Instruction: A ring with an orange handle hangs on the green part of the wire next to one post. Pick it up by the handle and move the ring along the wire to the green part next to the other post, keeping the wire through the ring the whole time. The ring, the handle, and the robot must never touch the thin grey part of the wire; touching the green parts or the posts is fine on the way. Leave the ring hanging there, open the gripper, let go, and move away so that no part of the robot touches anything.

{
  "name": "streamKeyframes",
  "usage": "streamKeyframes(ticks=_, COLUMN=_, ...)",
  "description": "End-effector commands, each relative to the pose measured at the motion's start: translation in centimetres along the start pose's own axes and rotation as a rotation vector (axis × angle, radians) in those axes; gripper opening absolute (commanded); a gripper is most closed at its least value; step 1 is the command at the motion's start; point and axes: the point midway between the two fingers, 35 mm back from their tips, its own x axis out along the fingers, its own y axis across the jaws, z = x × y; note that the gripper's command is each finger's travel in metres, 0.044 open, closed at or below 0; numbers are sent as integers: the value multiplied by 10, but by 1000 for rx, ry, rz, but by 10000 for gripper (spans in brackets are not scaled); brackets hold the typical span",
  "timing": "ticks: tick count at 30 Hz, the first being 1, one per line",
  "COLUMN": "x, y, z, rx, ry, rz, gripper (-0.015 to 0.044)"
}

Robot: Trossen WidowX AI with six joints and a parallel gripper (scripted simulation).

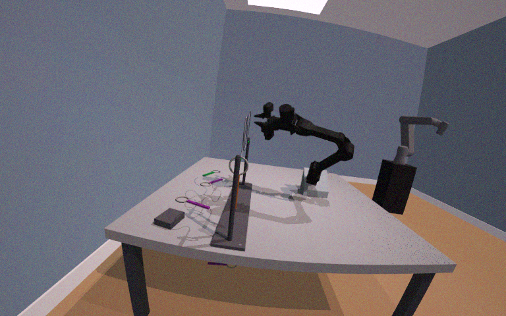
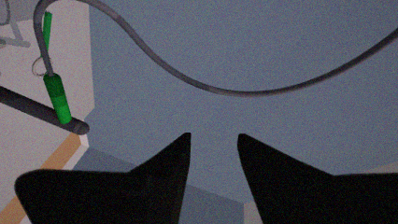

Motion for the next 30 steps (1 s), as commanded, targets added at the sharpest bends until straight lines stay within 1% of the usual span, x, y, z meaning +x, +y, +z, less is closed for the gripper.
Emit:
streamKeyframes(ticks=1, x=-11, y=3, z=38, rx=1, ry=-88, rz=-25, gripper=160)
streamKeyframes(ticks=6, x=-13, y=23, z=82, rx=2, ry=-177, rz=14, gripper=160)
streamKeyframes(ticks=14, x=-22, y=70, z=153, rx=-6, ry=-301, rz=112, gripper=160)
streamKeyframes(ticks=20, x=-30, y=85, z=185, rx=29, ry=-354, rz=135, gripper=160)
streamKeyframes(ticks=25, x=-37, y=84, z=211, rx=147, ry=-373, rz=127, gripper=160)
streamKeyframes(ticks=30, x=-56, y=81, z=259, rx=443, ry=-391, rz=119, gripper=160)
